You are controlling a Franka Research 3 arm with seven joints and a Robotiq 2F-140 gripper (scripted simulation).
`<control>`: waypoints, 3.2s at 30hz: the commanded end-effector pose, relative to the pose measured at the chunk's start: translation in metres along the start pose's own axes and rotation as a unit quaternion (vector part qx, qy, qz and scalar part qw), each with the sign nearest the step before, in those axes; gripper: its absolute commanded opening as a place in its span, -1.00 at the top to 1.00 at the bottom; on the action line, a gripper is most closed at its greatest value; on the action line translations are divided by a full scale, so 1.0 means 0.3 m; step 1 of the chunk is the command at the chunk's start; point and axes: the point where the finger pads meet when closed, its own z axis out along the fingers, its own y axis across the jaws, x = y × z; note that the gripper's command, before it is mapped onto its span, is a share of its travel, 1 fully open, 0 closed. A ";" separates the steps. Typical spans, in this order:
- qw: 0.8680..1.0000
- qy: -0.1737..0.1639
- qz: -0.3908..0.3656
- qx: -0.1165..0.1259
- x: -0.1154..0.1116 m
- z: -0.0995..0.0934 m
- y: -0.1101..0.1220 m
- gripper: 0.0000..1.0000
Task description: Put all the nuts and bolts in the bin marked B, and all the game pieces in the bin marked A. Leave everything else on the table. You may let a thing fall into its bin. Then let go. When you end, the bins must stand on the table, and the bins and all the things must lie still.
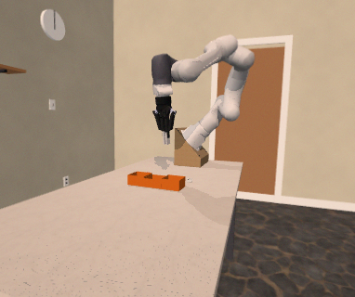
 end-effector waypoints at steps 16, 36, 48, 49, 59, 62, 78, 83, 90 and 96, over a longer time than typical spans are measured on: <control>0.987 0.102 -0.124 0.002 0.004 -0.023 -0.001 0.89; 0.993 0.102 -0.052 0.009 0.072 0.016 0.029 0.89; 0.993 0.102 -0.052 0.009 0.298 0.144 0.128 0.89; 0.993 0.102 -0.052 0.009 0.320 0.157 0.138 0.89; 0.993 0.102 -0.052 0.009 0.500 0.259 0.216 0.89; 0.993 0.102 -0.052 0.009 0.500 0.259 0.216 0.89; 0.993 0.102 -0.052 0.009 0.516 0.337 0.214 0.89; 0.993 0.102 -0.052 0.009 0.525 0.381 0.213 0.89; 0.993 0.102 -0.052 0.009 0.536 0.433 0.211 0.89; 0.993 0.102 -0.052 0.009 0.540 0.453 0.211 0.89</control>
